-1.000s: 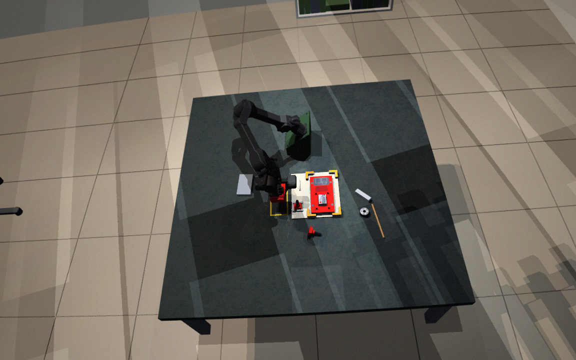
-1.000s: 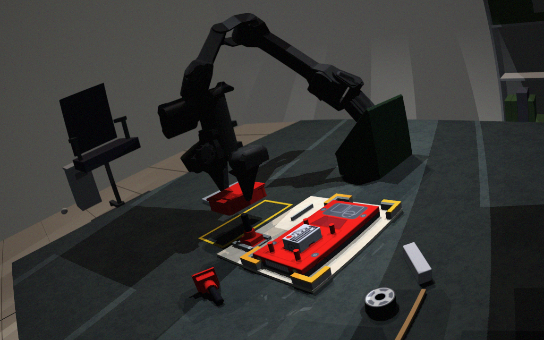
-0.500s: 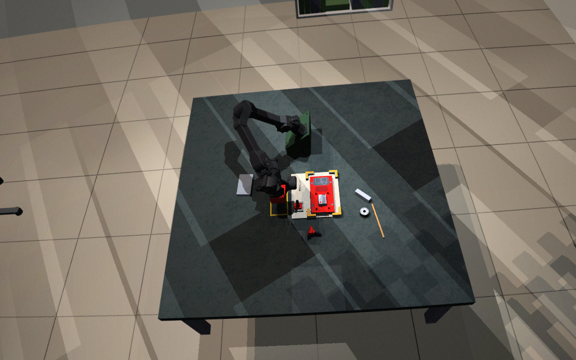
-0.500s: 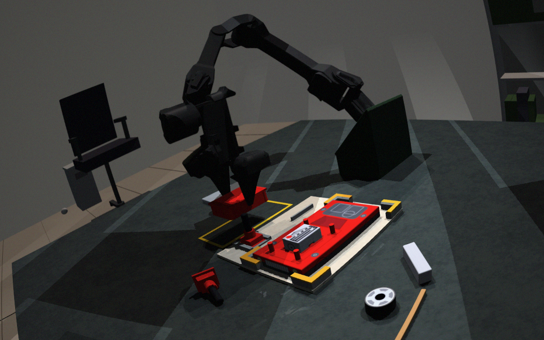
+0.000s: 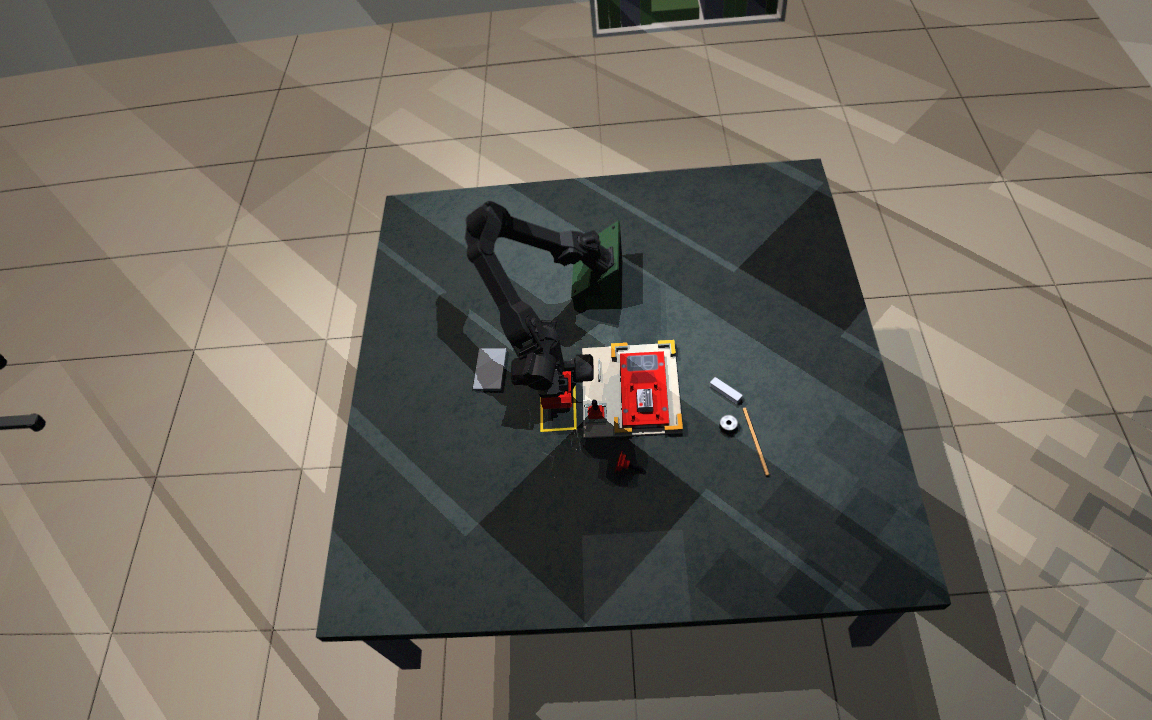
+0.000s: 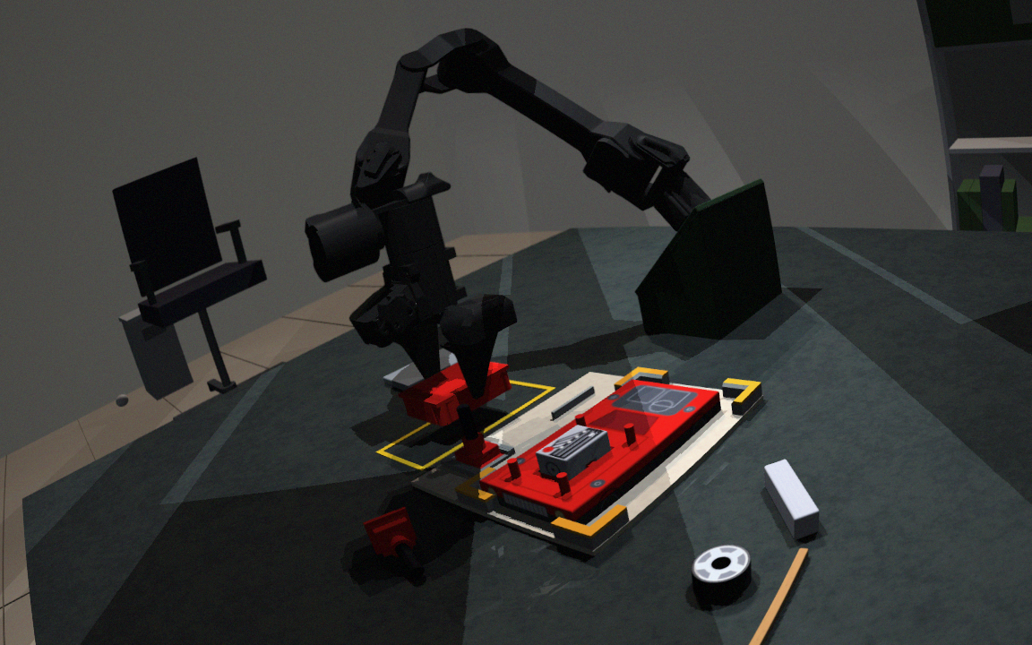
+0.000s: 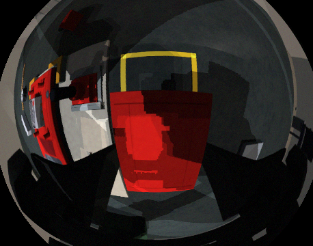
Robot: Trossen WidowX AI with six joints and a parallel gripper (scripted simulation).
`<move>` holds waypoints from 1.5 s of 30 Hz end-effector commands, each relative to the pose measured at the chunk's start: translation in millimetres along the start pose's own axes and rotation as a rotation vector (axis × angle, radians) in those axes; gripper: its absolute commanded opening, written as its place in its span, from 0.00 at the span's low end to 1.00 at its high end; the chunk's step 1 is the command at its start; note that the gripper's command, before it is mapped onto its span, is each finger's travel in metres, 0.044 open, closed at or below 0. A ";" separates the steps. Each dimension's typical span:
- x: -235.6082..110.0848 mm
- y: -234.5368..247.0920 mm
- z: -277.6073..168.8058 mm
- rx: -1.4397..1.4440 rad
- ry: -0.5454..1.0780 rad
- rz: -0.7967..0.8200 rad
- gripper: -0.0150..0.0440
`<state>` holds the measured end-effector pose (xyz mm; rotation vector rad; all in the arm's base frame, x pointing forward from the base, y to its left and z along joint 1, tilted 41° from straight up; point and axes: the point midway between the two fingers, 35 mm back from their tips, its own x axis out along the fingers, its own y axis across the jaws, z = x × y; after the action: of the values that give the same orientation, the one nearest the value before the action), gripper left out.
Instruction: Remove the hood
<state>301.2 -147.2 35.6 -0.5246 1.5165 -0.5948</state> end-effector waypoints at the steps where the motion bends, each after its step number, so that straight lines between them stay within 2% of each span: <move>1: 3.9 -1.0 -1.4 -0.003 0.004 -0.003 0.25; 45: 23.2 -1.2 -1.8 -0.004 0.004 -0.004 0.25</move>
<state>299.3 -161.4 20.5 -0.5280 1.5179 -0.5988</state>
